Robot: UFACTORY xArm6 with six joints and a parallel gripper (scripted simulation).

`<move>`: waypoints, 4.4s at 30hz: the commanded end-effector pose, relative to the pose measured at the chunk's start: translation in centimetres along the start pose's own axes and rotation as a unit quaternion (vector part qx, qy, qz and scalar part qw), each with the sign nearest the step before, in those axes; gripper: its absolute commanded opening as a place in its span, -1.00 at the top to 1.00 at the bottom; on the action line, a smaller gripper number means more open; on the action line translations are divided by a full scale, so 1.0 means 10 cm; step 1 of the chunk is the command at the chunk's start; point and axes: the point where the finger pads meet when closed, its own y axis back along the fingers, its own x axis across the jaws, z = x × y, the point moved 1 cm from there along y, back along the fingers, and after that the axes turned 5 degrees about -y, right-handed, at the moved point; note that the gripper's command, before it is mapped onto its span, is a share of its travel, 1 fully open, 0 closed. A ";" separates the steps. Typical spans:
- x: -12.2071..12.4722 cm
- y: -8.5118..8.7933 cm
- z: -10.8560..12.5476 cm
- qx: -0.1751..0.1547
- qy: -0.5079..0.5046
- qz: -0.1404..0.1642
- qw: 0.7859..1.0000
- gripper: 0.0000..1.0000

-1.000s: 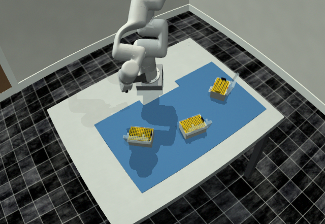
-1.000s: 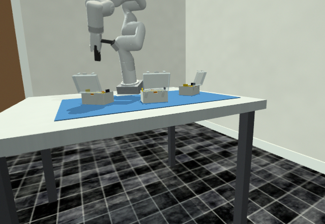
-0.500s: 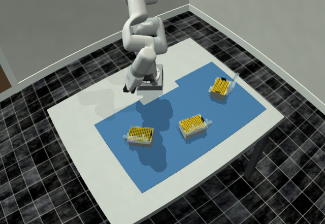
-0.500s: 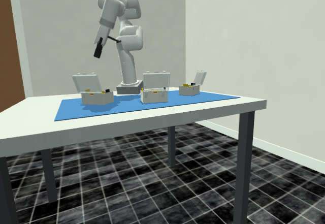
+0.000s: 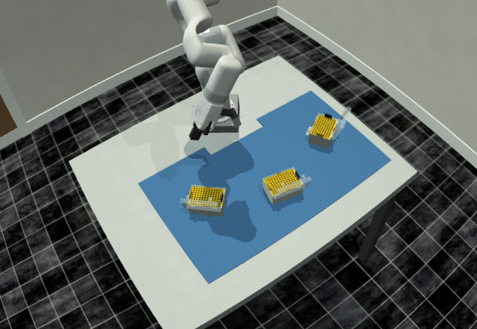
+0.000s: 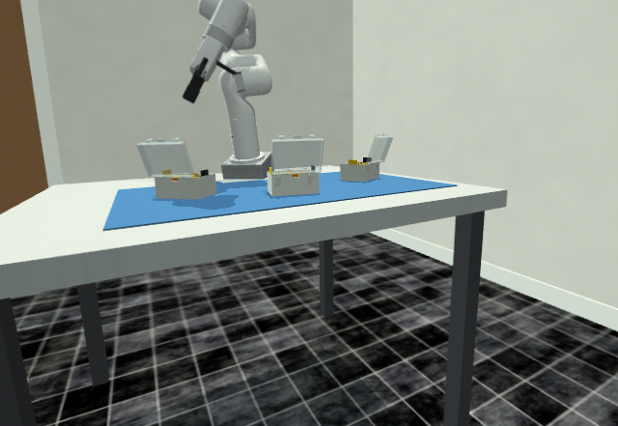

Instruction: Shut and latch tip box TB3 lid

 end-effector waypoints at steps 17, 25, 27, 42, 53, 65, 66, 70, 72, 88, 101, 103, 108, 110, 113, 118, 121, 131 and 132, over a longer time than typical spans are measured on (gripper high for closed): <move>0.01 -0.59 -0.35 -0.005 -0.002 0.007 1.000 1.00; 0.00 -0.85 -0.49 -0.005 -0.002 0.007 1.000 1.00; 0.00 -0.94 -0.54 -0.005 -0.002 0.007 1.000 1.00; -0.02 -1.51 -0.86 -0.005 -0.002 0.007 1.000 1.00; -0.03 -1.73 -0.99 -0.005 -0.002 0.007 1.000 1.00; -0.03 -1.73 -0.99 -0.005 -0.002 0.007 1.000 1.00; -0.03 -1.73 -0.99 -0.005 -0.002 0.007 1.000 1.00; -0.03 -1.73 -0.99 -0.005 -0.002 0.007 1.000 1.00; -0.03 -1.73 -0.99 -0.005 -0.002 0.007 1.000 1.00; -0.03 -1.73 -0.99 -0.005 -0.002 0.007 1.000 1.00; -0.03 -1.73 -0.99 -0.005 -0.002 0.007 1.000 1.00; -0.03 -1.73 -0.99 -0.005 -0.002 0.007 1.000 1.00; -0.03 -1.73 -0.99 -0.005 -0.002 0.007 1.000 1.00; -0.03 -1.73 -0.99 -0.005 -0.002 0.007 1.000 1.00; -0.03 -1.69 -0.96 -0.005 -0.002 0.007 1.000 1.00; -0.02 -1.47 -0.84 -0.005 -0.002 0.007 1.000 1.00; -0.02 -1.34 -0.76 -0.005 -0.002 0.007 1.000 1.00; 0.00 -0.98 -0.57 -0.005 -0.002 0.007 1.000 1.00; 0.00 -0.94 -0.54 -0.005 -0.002 0.007 1.000 1.00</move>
